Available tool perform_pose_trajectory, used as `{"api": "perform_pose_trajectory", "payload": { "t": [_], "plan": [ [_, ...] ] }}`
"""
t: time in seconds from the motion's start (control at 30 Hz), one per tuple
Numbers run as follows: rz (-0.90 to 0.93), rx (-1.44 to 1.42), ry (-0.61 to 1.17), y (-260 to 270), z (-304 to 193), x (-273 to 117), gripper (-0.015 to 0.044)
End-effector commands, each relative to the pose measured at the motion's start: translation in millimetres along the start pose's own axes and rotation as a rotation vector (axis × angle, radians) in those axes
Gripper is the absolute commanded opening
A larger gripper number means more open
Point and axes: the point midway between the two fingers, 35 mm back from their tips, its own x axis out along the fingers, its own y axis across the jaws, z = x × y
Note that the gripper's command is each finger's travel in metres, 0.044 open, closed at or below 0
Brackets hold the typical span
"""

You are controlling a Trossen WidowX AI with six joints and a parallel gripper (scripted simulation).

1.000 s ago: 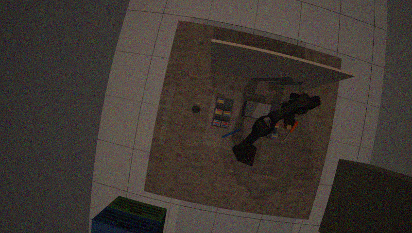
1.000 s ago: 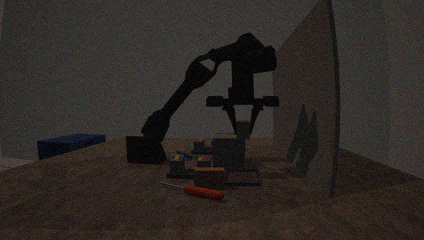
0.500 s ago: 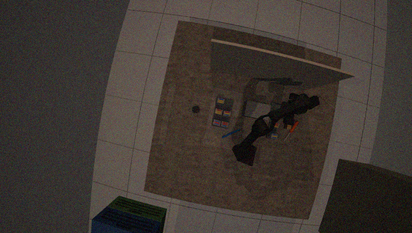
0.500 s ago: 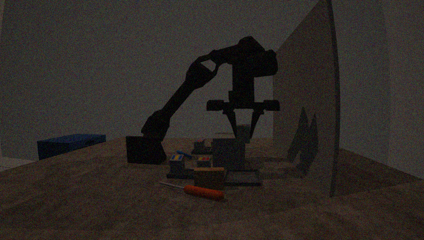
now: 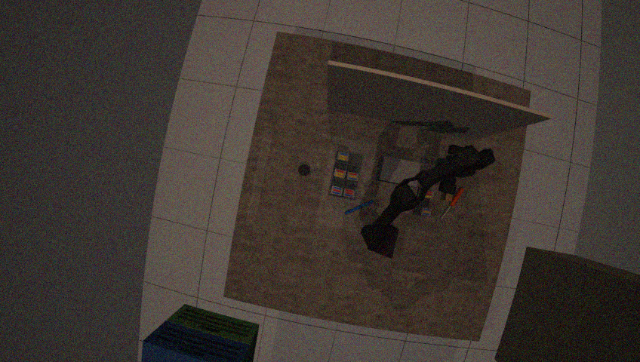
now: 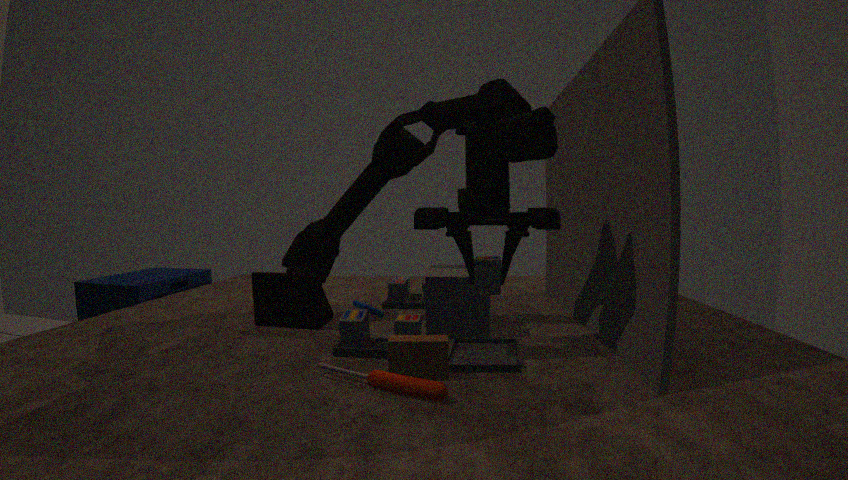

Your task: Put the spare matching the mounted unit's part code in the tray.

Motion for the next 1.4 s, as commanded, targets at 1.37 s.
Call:
{"api": "perform_pose_trajectory", "payload": {
  "t": [1.37],
  "plan": [
    [-0.005, 0.000, -0.001, -2, 0, 30, 0.0000]
  ]
}}
